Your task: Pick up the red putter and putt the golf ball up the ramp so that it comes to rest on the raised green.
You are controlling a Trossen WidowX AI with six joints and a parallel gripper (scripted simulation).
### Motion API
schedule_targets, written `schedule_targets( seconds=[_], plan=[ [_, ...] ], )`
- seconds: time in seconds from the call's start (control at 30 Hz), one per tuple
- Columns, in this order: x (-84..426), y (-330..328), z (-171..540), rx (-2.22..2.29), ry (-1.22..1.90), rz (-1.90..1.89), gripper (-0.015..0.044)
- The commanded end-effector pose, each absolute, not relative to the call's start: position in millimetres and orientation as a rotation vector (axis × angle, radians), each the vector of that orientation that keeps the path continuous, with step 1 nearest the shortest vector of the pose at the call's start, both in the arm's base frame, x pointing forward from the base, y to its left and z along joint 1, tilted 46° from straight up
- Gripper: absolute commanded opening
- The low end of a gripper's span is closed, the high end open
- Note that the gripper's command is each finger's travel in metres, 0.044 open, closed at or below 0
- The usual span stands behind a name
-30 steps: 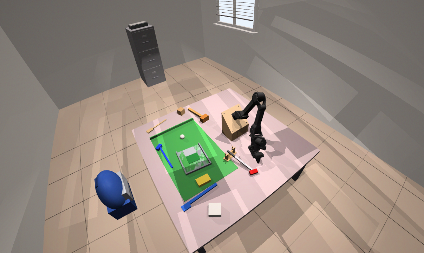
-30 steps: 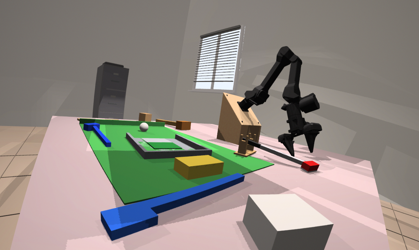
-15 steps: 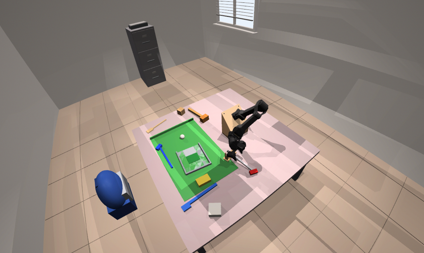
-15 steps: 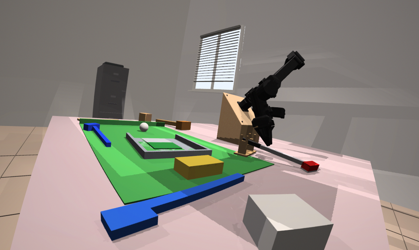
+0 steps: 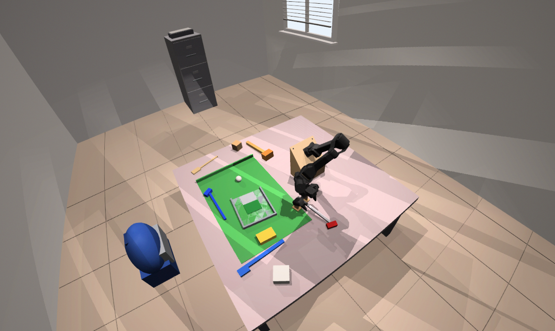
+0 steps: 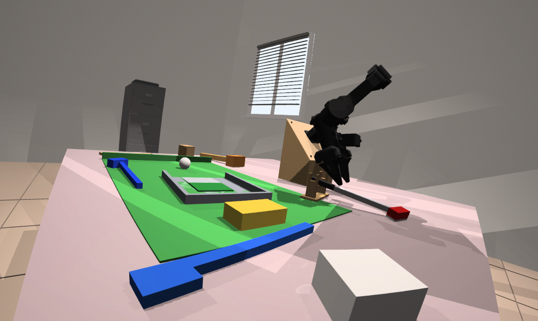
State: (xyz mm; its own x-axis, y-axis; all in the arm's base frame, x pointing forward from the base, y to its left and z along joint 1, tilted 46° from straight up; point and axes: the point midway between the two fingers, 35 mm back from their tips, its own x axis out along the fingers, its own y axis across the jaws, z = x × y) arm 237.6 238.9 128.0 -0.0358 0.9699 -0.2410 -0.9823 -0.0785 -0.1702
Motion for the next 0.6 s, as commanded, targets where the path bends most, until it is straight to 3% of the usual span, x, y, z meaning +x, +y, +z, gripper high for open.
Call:
schedule_targets(
  seconds=[0.0, 0.57],
  plan=[
    [236, 247, 123, -0.321, 0.062, 1.618, 0.044],
    [235, 275, 116, -0.321, 0.061, 1.618, 0.044]
  ],
)
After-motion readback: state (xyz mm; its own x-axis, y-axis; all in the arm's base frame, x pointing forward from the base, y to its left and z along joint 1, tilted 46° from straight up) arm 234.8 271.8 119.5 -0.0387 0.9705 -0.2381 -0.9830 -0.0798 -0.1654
